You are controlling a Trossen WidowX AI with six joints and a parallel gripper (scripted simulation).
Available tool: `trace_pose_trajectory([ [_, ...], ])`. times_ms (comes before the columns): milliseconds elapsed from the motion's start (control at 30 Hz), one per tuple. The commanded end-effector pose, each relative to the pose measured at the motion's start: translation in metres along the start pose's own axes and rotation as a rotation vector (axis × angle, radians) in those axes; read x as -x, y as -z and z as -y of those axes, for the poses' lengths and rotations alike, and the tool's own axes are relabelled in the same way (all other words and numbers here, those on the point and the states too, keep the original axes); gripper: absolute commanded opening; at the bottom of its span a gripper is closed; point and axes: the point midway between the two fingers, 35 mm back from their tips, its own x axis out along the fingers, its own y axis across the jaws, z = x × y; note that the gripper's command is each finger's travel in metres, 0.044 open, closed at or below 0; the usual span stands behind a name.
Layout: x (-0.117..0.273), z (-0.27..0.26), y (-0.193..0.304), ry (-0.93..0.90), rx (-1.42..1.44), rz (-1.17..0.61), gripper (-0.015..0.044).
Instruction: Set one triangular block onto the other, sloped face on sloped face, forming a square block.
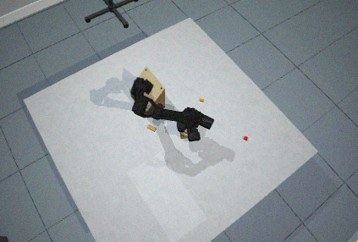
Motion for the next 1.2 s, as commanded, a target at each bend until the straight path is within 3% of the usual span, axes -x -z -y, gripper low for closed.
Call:
trace_pose_trajectory([
  [0, 0.001, -0.001, 0.0, -0.006, 0.001, -0.001, 0.0],
  [1167, -0.016, -0.002, -0.007, -0.007, 0.002, 0.0, 0.0],
])
